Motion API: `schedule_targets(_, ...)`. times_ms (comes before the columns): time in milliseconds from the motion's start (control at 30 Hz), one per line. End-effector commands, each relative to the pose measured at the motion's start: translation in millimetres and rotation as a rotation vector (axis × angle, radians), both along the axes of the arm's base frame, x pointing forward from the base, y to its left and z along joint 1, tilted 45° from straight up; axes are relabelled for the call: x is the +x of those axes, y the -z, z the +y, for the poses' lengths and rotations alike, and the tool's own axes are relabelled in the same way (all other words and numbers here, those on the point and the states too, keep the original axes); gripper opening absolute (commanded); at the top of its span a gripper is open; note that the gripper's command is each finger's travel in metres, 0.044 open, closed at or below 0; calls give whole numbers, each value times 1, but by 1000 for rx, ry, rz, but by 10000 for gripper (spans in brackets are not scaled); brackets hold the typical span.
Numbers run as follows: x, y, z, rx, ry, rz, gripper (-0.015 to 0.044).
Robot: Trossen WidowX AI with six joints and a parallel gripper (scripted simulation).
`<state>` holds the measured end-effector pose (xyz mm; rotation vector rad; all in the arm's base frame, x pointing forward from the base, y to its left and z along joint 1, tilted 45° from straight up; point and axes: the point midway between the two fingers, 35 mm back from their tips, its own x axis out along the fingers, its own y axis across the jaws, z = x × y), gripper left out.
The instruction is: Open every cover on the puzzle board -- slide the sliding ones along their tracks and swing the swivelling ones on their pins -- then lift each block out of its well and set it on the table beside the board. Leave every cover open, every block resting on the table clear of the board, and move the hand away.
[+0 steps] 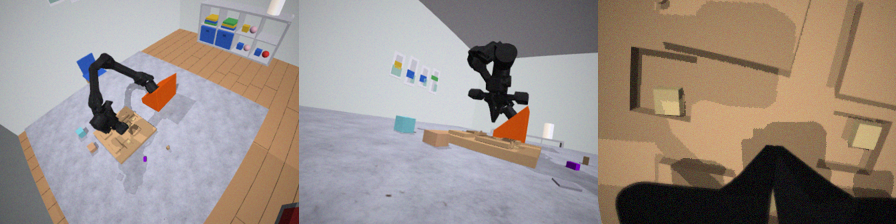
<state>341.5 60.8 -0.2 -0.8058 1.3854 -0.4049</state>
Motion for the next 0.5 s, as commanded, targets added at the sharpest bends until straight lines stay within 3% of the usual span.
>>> schedule_targets(0,-19,-2,-4,-4,-38,44,0)
schedule_targets(300,-63,-8,-15,-30,-152,155,0)
schedule_targets(467,-81,-10,-21,-110,-483,476,0)
